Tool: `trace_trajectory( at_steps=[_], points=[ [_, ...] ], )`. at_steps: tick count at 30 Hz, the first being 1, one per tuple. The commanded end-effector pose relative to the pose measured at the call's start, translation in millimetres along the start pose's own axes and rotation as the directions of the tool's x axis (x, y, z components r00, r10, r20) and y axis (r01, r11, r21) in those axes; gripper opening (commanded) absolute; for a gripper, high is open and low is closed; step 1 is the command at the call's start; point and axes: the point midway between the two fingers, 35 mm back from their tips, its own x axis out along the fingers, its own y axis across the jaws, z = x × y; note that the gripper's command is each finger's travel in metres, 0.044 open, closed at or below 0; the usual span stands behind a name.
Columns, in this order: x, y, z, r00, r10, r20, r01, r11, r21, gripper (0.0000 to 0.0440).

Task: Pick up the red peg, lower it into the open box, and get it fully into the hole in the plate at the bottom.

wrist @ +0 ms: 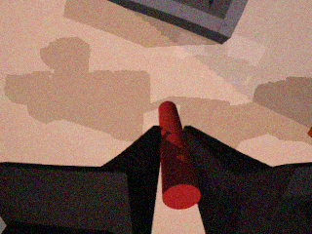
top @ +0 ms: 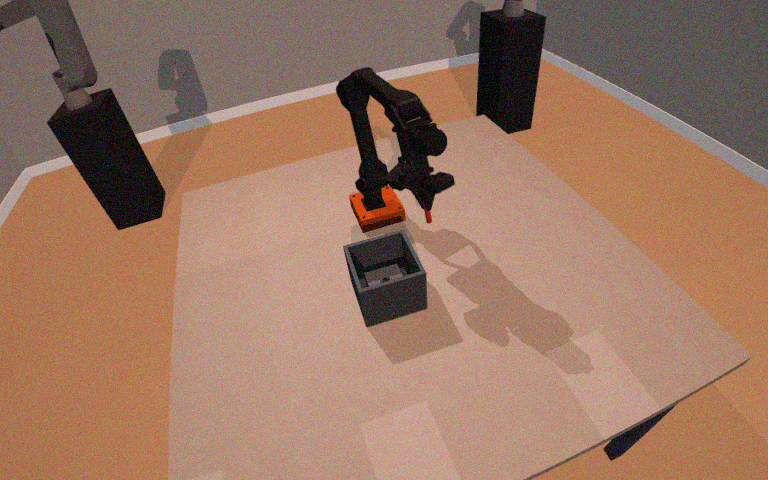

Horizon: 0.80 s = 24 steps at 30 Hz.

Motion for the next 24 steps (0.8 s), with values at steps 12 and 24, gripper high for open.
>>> trace_trajectory(
  at_steps=[12, 24],
  points=[
    [-4.2, -1.0, 48.8, 0.996, -0.058, 0.07, 0.054, 0.997, 0.056, 0.0],
    [2.2, -0.5, 83.5, 0.991, -0.106, 0.078, 0.098, 0.991, 0.095, 0.0]
  ],
)
